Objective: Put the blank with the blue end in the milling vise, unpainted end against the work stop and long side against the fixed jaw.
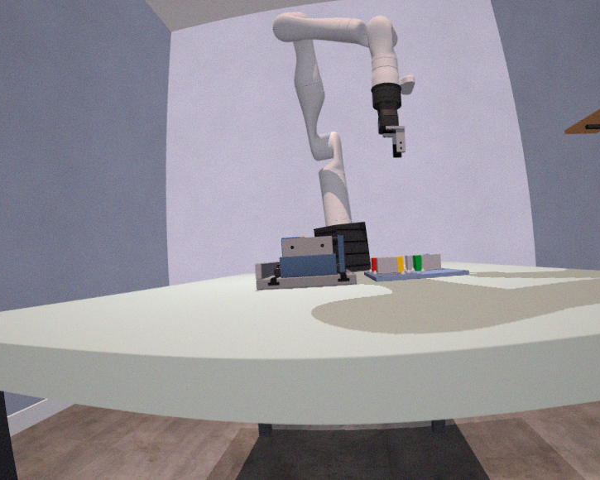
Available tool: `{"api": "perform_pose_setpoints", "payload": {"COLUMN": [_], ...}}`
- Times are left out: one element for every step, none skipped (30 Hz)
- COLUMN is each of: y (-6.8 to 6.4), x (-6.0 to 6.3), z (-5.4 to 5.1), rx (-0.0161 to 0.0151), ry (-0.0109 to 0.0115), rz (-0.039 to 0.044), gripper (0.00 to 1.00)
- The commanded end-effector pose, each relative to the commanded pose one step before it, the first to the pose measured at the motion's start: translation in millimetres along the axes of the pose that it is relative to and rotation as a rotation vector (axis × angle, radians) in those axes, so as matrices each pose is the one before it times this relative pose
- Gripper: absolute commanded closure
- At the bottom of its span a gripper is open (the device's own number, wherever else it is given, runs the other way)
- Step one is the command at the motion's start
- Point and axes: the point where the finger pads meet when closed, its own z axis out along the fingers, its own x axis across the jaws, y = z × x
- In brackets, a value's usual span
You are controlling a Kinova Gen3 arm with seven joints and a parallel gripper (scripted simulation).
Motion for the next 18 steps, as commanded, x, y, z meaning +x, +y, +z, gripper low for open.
{"api": "perform_pose_setpoints", "payload": {"y": [11.74,0.0,-7.73,1.15,1.15,1.15,1.15,1.15,1.15,1.15,1.15,1.15,1.15,1.15,1.15,1.15,1.15,0.0], "x": [8.41,0.0,-4.03,1.17,1.17,1.17,1.17,1.16,1.16,1.16,1.16,1.16,1.16,1.16,1.16,1.16,1.16,0.0], "z": [-4.0,0.0,1.23,-0.52,-0.52,-0.52,-0.52,-0.52,-0.53,-0.53,-0.53,-0.53,-0.53,-0.53,-0.53,-0.53,-0.53,0.0], "rx": [0.01096,0.0,0.00176,0.00367,0.00367,0.00367,0.00367,0.00367,0.00367,0.00367,0.00367,0.00367,0.00367,0.00367,0.00367,0.00367,0.00367,0.0], "ry": [0.0174,0.0,-0.0035,0.00317,0.00317,0.00317,0.00317,0.00317,0.00317,0.00317,0.00317,0.00317,0.00317,0.00317,0.00317,0.00317,0.00317,0.0], "rz": [0.02048,0.0,-0.02446,-0.00201,-0.00201,-0.00201,-0.00201,-0.00201,-0.00201,-0.00201,-0.00201,-0.00201,-0.00201,-0.00201,-0.00201,-0.00201,-0.00201,0.0], "gripper": [0.0,0.0,0.0,0.0,0.0,0.0,0.0,0.0,0.0,0.0,0.0,0.0,0.0,0.0,0.0,0.0,0.0,0.0]}}
